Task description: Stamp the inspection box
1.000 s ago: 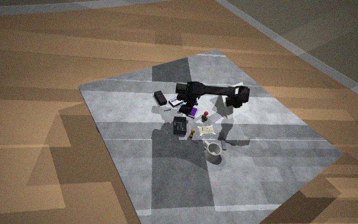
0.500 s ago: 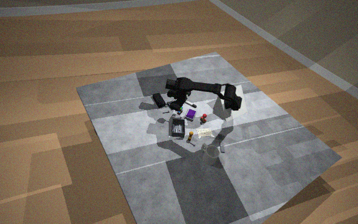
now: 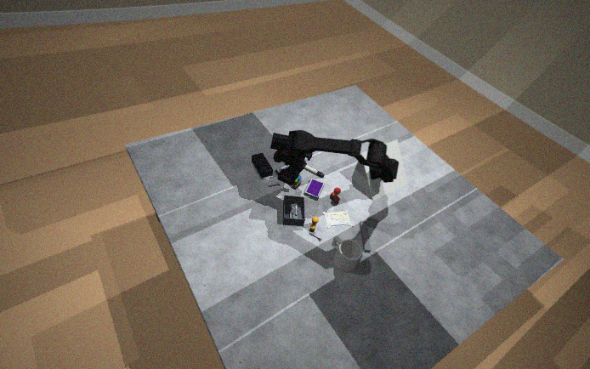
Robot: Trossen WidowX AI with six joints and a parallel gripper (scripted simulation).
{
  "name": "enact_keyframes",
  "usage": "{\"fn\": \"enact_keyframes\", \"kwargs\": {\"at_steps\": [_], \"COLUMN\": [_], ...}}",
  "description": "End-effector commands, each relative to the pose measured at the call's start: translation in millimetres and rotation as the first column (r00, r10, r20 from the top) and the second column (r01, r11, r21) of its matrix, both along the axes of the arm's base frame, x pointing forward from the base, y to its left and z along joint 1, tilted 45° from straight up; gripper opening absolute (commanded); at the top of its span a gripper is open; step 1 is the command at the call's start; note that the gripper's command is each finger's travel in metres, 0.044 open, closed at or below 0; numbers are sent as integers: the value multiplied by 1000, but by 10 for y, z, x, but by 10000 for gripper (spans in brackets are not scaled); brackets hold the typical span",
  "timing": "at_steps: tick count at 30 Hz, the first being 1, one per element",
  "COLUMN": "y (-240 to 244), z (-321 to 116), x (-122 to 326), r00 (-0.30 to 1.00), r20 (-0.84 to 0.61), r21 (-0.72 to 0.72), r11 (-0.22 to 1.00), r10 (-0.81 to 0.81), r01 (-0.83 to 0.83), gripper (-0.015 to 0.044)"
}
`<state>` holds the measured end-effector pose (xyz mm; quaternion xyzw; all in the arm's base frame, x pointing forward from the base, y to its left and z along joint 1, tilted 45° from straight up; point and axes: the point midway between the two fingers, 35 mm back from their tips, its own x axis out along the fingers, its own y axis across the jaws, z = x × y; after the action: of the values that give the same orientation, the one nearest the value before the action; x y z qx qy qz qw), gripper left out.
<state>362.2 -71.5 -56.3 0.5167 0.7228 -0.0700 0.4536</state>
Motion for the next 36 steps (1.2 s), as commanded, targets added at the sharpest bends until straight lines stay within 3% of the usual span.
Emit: {"fn": "enact_keyframes", "kwargs": {"at_steps": [1,31,36], "y": [49,380,357], "z": [-58,-381,-357], "x": [-6,-46,-37], "r00": [1000,1000,1000], "r20": [-5,-5,-1], "r21": [4,7,3], "r11": [1000,1000,1000], "r10": [-6,-5,1], "r01": [6,5,-1], "gripper": [0,0,131]}}
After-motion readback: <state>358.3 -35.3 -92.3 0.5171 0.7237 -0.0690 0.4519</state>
